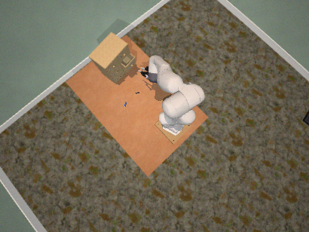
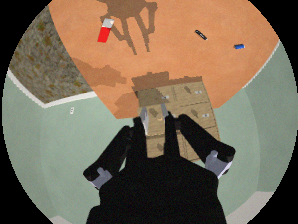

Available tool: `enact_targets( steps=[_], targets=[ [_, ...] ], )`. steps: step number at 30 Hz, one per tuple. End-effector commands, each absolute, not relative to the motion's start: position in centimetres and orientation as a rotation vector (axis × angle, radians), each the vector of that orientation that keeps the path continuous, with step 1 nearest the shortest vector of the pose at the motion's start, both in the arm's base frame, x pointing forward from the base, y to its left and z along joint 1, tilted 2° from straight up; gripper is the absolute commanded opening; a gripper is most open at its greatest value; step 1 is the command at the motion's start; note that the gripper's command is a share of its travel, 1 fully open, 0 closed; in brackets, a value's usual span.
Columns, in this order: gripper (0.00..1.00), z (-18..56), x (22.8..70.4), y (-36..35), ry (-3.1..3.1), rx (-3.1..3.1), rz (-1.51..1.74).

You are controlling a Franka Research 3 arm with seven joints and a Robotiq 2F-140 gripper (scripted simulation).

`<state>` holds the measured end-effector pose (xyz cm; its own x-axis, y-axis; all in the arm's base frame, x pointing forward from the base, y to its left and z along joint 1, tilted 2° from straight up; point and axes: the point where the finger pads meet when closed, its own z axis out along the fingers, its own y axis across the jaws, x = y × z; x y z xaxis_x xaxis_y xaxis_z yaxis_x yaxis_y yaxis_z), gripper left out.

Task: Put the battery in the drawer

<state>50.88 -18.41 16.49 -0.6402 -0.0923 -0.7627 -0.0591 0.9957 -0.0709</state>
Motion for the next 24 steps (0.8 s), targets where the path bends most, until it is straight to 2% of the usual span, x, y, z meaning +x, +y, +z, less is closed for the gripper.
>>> enact_targets(
  steps=[1,24],
  targets=[
    [0.20,16.6,50.8,-18.1,2.269,-0.072,-0.012],
    [0.20,18.7,48.6,-18.1,2.457,-0.073,-0.018]
  ],
)
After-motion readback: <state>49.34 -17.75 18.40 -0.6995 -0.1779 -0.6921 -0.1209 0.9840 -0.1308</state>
